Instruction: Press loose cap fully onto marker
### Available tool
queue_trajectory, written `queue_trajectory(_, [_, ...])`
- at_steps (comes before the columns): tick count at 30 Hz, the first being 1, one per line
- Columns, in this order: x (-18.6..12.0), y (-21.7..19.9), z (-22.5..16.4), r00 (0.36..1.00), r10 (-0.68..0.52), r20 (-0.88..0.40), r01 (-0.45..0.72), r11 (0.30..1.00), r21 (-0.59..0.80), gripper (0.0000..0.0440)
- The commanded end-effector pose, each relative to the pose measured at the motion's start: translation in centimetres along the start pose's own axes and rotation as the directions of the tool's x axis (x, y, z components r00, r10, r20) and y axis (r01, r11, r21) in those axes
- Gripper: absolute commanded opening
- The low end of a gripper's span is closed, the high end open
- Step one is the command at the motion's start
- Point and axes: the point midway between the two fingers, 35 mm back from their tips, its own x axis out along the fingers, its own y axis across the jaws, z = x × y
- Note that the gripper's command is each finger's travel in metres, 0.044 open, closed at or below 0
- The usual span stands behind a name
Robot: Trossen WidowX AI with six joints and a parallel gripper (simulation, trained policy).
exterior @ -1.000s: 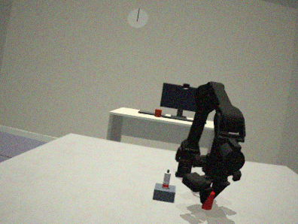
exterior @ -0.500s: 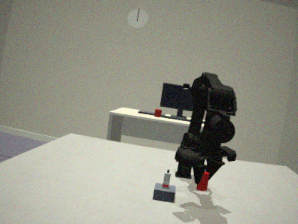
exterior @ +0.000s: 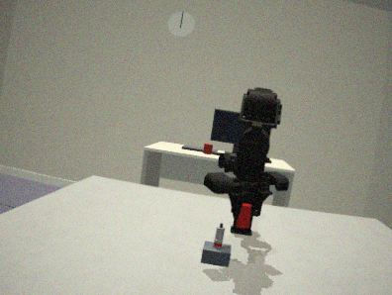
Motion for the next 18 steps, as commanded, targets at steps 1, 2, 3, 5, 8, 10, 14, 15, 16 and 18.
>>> queue_trajectory(1, [-0.3, 0.4, 1.3, 1.000, -0.012, 0.000, 0.012, 1.000, 0.019, 0.0062])
queue_trajectory(2, [-0.4, 0.6, 1.7, 1.000, -0.015, 0.000, 0.014, 1.000, 0.027, 0.0059])
queue_trajectory(3, [-0.5, 0.8, 2.1, 1.000, -0.017, 0.001, 0.017, 0.999, 0.035, 0.0057])
queue_trajectory(5, [-0.6, 1.1, 2.9, 1.000, -0.021, 0.002, 0.020, 0.998, 0.052, 0.0052])
queue_trajectory(8, [-0.7, 1.6, 3.7, 1.000, -0.022, -0.002, 0.023, 0.997, 0.073, 0.0045])
queue_trajectory(10, [-0.6, 1.7, 4.2, 1.000, -0.026, -0.002, 0.026, 0.996, 0.085, 0.0040])
queue_trajectory(14, [-0.5, 1.7, 4.8, 0.999, -0.034, -0.002, 0.034, 0.994, 0.101, 0.0030])
queue_trajectory(15, [-0.4, 1.7, 4.9, 0.999, -0.035, -0.003, 0.035, 0.994, 0.103, 0.0027])
queue_trajectory(16, [-0.4, 1.7, 4.9, 0.999, -0.036, -0.003, 0.036, 0.994, 0.106, 0.0024])
queue_trajectory(18, [-0.3, 1.7, 5.1, 0.999, -0.037, -0.005, 0.038, 0.993, 0.111, 0.0019])
